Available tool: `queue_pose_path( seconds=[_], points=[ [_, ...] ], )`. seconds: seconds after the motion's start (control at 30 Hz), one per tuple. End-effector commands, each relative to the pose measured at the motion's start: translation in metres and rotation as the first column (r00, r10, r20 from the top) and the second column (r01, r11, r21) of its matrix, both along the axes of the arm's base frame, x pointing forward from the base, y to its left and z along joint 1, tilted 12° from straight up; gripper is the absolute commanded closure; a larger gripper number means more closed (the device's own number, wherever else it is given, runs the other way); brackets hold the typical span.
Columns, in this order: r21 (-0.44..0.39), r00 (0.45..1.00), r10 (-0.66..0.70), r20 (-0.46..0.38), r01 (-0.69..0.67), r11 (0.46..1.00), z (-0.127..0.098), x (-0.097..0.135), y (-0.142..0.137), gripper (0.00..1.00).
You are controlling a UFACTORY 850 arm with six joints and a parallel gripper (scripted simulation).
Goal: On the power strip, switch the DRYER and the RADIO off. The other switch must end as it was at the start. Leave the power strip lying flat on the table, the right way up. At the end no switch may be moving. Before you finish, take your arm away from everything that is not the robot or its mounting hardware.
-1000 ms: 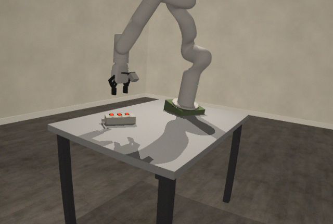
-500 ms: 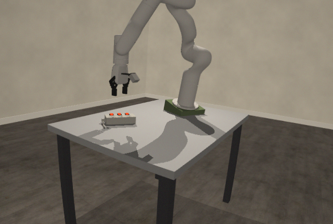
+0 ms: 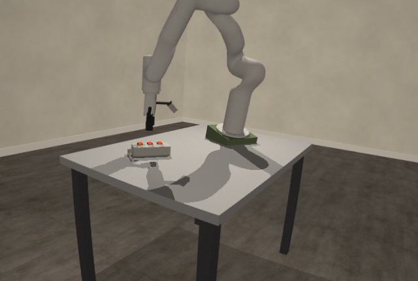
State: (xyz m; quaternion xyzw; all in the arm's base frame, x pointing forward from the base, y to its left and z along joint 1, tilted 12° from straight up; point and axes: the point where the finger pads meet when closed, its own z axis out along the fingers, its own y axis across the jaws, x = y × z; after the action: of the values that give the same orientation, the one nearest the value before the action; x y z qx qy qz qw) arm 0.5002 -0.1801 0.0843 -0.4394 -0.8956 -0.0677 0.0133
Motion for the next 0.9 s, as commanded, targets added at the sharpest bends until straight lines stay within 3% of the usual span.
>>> queue_pose_path(
  seconds=[0.0, 0.1, 0.13, 0.87],
  points=[
    [0.021, 0.964, 0.25, 0.096, -0.253, 0.967, -0.01, -0.0042, -0.0051, 0.0],
    [0.02, 0.96, 0.261, 0.098, -0.264, 0.964, -0.0109, -0.0048, -0.0054, 0.0],
    [0.02, 0.96, 0.261, 0.098, -0.264, 0.964, -0.0109, -0.0048, -0.0054, 1.0],
    [0.02, 0.96, 0.261, 0.098, -0.264, 0.964, -0.0109, -0.0048, -0.0054, 1.0]
  ],
)
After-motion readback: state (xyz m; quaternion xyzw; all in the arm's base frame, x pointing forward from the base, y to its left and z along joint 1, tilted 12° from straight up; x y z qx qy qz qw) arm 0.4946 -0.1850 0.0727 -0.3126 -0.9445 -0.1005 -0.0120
